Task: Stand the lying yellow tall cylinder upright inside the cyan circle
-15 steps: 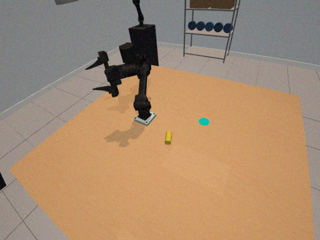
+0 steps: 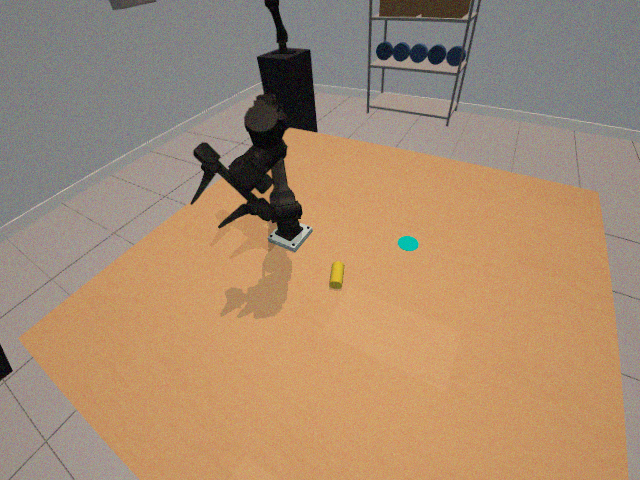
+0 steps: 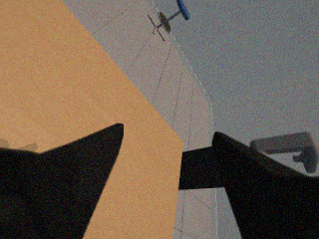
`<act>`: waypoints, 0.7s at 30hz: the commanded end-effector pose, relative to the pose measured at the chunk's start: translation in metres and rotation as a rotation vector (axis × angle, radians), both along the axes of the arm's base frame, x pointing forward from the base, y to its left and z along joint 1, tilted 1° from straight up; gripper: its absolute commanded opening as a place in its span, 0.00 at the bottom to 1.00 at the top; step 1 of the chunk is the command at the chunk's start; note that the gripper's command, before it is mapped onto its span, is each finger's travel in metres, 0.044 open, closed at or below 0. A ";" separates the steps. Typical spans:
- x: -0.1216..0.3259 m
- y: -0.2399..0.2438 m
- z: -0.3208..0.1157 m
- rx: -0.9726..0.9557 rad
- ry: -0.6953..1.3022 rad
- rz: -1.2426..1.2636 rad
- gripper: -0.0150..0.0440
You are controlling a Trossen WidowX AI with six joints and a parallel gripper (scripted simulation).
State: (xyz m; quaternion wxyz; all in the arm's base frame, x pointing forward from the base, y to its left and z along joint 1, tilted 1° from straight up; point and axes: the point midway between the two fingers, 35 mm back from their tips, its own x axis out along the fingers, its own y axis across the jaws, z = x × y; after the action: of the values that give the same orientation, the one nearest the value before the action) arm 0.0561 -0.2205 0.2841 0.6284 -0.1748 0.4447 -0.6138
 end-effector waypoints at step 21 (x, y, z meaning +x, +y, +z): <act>0.169 0.131 -0.136 1.143 -0.407 -0.230 0.78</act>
State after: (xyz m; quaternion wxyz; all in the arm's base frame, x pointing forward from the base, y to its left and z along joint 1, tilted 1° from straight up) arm 0.2167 -0.1124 0.1570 0.6745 0.3042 0.5628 -0.3684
